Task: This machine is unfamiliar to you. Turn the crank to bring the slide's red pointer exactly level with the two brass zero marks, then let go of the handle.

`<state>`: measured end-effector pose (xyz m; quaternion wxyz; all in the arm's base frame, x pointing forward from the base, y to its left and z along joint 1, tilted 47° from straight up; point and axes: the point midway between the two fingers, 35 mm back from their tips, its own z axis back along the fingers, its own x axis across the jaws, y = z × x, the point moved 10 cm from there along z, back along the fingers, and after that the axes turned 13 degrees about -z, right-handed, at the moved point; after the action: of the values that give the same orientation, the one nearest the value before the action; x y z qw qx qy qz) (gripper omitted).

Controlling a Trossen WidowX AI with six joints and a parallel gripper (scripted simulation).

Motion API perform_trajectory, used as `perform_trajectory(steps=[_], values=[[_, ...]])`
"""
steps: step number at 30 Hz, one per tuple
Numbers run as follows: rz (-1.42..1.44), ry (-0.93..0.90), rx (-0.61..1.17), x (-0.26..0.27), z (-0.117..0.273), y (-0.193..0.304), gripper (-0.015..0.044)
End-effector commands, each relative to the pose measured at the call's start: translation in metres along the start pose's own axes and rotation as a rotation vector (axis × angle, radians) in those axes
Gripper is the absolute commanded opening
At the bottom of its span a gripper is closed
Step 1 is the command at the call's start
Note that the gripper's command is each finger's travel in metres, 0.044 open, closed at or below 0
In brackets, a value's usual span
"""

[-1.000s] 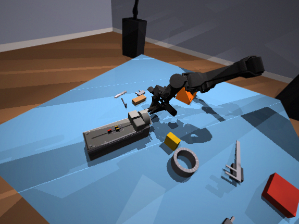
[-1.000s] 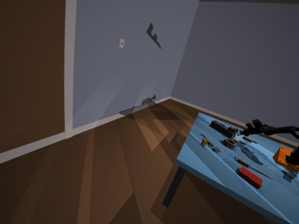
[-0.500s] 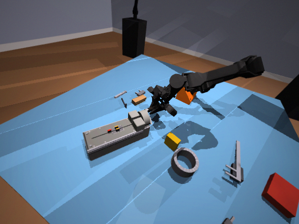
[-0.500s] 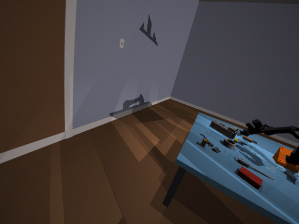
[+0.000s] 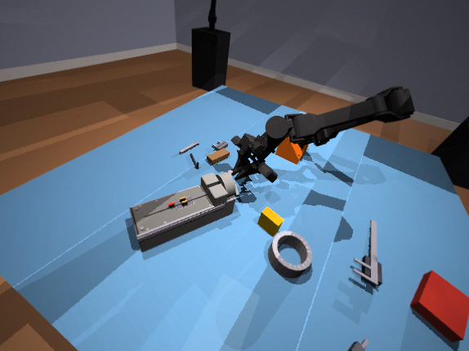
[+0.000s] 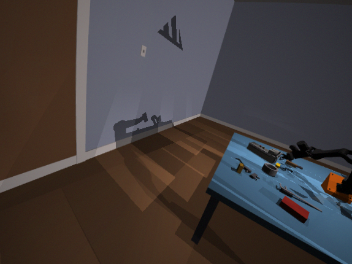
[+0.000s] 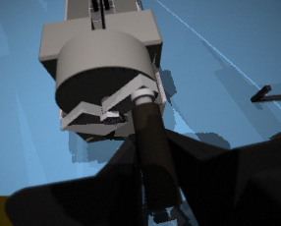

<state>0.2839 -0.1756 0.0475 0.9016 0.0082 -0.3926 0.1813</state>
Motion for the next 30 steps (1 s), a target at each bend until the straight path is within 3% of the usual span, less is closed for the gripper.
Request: perform_trajectory(steps=[1, 12, 30], values=[[0.0, 0.0, -0.001, 0.0, 0.0, 0.0, 0.0157], [0.0, 0.0, -0.001, 0.0, 0.0, 0.0, 0.044], [0.002, 0.006, -0.001, 0.013, 0.054, -0.056, 0.044]])
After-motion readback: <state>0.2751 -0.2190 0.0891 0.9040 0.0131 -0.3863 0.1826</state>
